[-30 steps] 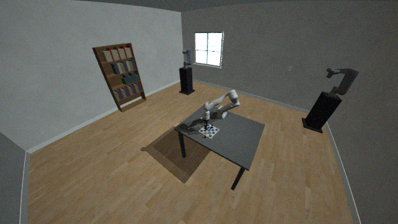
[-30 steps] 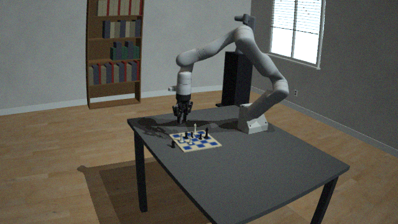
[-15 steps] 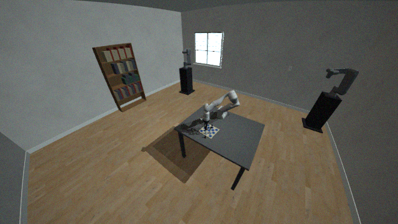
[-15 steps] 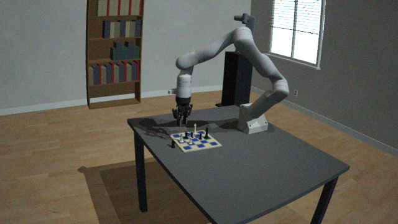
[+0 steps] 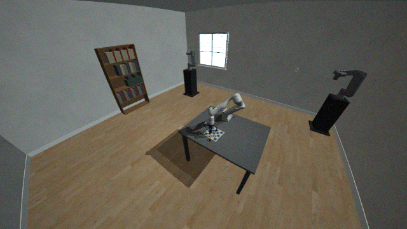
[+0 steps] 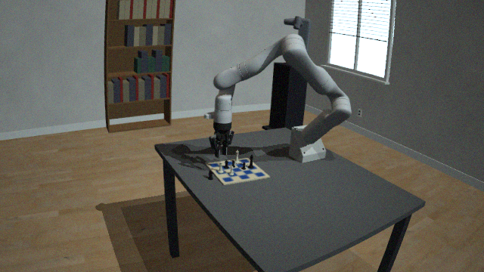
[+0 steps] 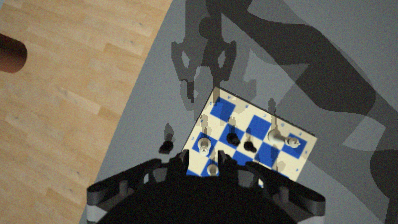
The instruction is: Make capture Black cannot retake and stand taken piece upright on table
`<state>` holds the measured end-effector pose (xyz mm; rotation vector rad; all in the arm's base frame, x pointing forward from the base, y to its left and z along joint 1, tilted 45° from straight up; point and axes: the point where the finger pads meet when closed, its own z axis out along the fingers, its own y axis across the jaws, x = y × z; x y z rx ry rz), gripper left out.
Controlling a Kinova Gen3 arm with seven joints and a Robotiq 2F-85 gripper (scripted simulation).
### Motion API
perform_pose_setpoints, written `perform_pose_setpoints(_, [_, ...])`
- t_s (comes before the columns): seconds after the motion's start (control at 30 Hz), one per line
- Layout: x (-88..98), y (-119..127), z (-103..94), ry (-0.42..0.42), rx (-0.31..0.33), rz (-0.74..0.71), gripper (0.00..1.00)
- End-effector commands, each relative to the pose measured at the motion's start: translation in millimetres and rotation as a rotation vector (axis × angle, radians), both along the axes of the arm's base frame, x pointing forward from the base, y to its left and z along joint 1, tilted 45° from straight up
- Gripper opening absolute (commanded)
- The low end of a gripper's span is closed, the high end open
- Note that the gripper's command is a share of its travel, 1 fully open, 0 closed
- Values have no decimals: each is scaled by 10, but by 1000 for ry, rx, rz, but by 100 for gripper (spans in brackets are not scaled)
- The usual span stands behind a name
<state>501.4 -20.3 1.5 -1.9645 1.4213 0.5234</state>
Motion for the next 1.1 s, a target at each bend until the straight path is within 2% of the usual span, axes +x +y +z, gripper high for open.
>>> perform_pose_setpoints(0.0, [-7,30,-32,3,1,1,41])
perform_pose_setpoints(1.07, [-1,100,-102,3,1,1,41])
